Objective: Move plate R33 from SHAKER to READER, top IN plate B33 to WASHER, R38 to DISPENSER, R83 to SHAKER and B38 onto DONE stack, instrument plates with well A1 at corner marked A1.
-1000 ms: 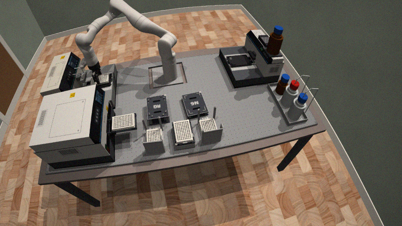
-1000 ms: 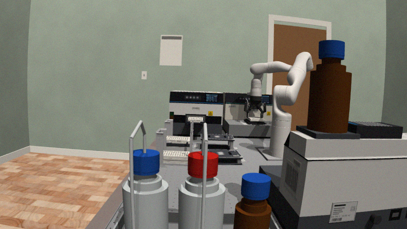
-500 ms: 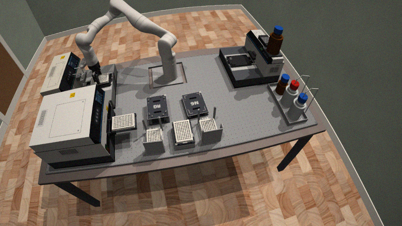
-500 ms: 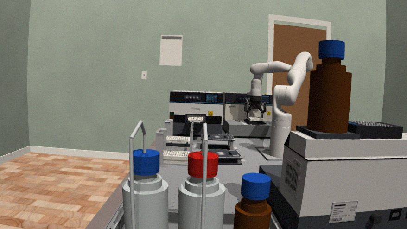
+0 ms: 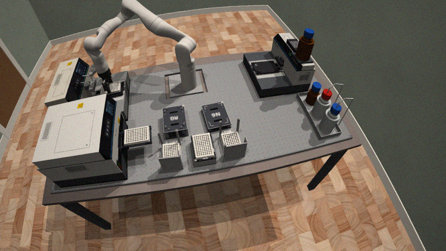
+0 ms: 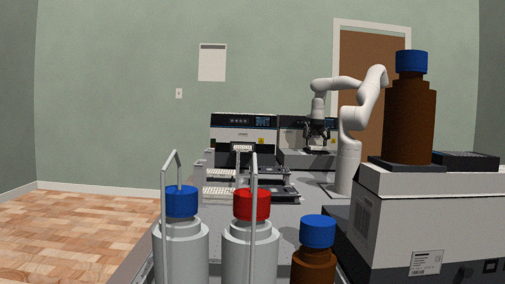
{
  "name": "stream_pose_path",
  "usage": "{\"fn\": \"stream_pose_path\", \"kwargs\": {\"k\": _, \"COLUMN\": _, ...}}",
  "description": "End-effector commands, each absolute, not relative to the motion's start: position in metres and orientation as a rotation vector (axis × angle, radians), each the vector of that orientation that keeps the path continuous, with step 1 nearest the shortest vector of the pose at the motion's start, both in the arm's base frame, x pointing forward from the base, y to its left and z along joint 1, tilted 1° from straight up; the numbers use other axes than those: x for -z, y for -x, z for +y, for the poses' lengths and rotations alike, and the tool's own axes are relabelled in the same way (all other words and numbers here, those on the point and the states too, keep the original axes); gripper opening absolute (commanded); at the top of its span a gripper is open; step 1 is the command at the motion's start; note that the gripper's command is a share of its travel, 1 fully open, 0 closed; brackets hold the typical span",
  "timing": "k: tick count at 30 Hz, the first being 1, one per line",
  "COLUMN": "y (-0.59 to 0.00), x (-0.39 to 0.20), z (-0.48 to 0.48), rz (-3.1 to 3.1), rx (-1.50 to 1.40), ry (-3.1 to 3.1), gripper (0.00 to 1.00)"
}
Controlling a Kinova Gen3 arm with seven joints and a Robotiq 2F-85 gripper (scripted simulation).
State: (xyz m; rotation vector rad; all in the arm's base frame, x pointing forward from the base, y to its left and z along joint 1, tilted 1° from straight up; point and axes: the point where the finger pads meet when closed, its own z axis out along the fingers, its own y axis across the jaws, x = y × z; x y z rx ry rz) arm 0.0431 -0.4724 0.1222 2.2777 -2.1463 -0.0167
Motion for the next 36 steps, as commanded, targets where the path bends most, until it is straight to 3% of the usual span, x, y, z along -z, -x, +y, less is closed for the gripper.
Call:
{"fn": "stream_pose_path", "kwargs": {"k": 1, "y": -0.043, "x": -0.124, "z": -0.473, "rz": -2.148, "rx": 0.013, "ry": -2.276, "gripper": 0.94}}
{"fn": "stream_pose_path", "kwargs": {"k": 36, "y": -0.043, "x": -0.152, "z": -0.472, "rz": -2.146, "rx": 0.016, "ry": -2.282, "gripper": 0.94}}
